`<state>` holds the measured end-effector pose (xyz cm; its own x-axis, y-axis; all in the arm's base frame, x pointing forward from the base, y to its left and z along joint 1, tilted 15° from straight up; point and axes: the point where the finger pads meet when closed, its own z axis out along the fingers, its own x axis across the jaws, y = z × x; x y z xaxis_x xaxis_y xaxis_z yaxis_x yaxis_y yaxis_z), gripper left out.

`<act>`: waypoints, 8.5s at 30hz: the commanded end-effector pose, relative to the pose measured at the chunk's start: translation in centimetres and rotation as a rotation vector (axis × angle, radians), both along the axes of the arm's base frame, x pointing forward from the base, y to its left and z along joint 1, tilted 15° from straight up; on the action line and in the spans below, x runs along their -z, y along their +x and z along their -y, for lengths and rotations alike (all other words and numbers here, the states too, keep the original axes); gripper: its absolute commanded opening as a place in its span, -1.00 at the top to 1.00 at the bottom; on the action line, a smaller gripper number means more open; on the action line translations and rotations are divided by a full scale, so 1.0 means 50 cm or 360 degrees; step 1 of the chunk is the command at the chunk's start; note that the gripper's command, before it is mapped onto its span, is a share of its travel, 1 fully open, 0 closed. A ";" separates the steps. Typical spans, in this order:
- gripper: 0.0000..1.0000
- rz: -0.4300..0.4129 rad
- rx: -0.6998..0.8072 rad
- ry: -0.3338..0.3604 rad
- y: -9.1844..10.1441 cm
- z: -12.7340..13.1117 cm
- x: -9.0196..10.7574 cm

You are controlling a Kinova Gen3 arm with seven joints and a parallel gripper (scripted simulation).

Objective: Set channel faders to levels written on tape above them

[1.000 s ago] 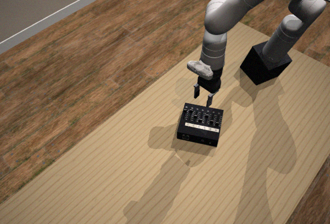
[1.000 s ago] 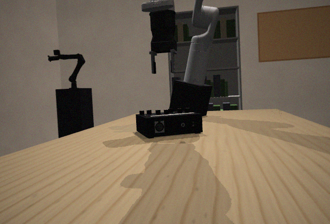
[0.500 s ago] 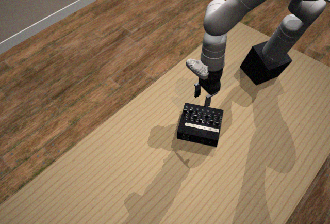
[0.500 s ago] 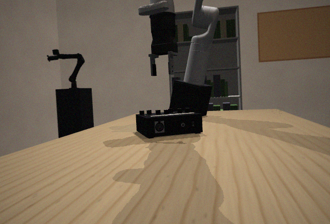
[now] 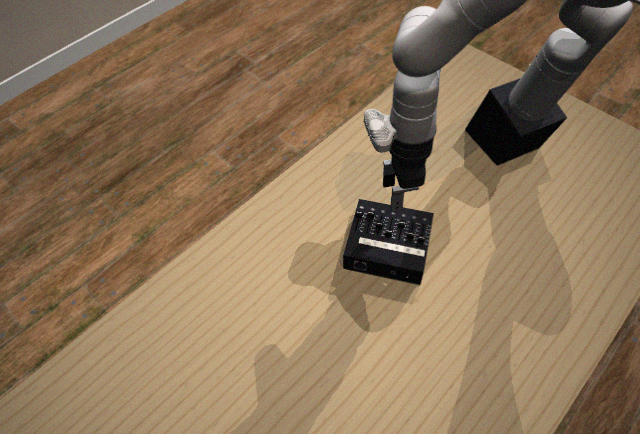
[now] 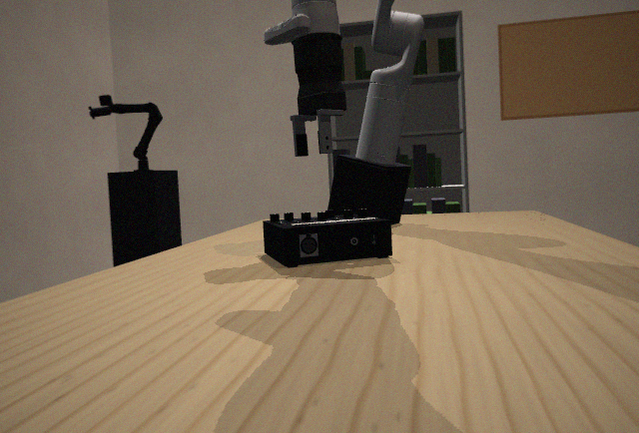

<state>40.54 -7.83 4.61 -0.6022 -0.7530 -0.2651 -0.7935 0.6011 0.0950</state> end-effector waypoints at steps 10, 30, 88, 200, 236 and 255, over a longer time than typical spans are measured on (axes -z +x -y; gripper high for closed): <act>-1.00 -0.0249 0.0758 0.0084 -0.026 -0.010 0.040; -1.00 -0.0533 0.1809 0.0165 -0.054 -0.022 0.082; 1.00 -0.0796 0.3068 0.0276 -0.068 -0.046 0.119; 1.00 -0.0801 0.3078 0.0276 -0.061 -0.059 0.163; 1.00 -0.0801 0.3078 0.0276 -0.055 -0.057 0.163; 1.00 -0.0801 0.3078 0.0276 -0.055 -0.057 0.163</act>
